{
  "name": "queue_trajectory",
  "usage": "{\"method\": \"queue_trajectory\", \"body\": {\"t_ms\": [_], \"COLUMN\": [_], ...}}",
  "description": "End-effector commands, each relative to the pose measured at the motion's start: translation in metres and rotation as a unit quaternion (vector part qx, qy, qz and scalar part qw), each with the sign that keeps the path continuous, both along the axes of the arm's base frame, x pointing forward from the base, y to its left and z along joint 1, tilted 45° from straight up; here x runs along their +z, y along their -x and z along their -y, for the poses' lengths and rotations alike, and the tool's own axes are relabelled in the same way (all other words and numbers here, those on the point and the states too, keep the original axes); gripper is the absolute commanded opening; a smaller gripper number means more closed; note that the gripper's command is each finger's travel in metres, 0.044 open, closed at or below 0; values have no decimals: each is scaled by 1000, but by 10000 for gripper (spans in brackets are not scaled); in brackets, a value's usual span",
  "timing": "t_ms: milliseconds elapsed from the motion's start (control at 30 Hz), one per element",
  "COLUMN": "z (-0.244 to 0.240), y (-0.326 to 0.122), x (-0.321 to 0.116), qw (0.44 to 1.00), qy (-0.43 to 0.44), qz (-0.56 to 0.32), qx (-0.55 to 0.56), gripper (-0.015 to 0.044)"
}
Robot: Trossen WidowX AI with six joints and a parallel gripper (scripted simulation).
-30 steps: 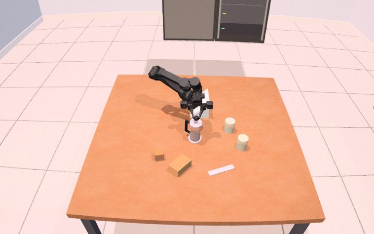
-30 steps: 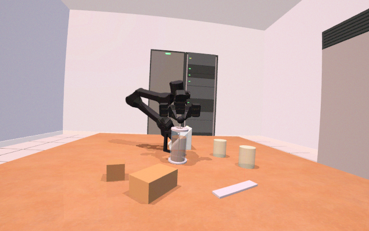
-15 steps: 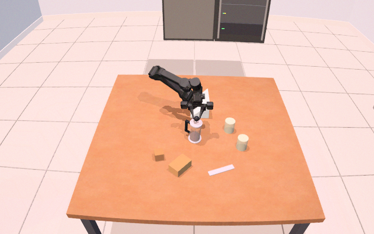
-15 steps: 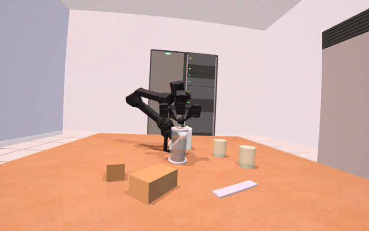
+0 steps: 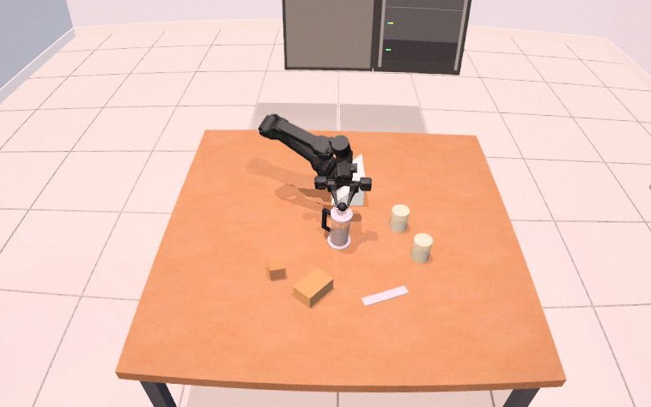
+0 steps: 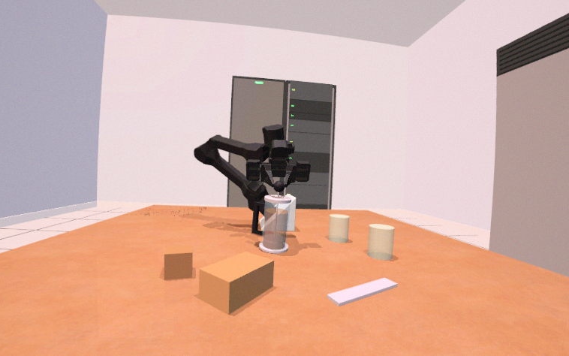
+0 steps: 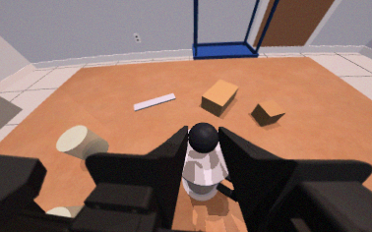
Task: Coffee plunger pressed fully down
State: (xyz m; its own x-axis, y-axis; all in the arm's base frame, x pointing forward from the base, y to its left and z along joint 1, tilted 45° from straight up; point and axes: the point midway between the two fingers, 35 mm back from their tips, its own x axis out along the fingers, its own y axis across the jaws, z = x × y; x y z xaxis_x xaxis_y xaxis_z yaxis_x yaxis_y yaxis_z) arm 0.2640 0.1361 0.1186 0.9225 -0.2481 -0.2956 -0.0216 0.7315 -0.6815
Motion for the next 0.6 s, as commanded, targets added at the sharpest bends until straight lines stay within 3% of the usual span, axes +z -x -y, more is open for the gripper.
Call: {"method": "queue_trajectory", "body": {"t_ms": [0,300,567], "z": [4,0,0], "y": [0,0,0], "x": [-4,0,0], "qw": [1000,1000,1000], "qy": [9,0,0], "qz": [-5,0,0], "qx": [-4,0,0], "gripper": [124,124,334]}}
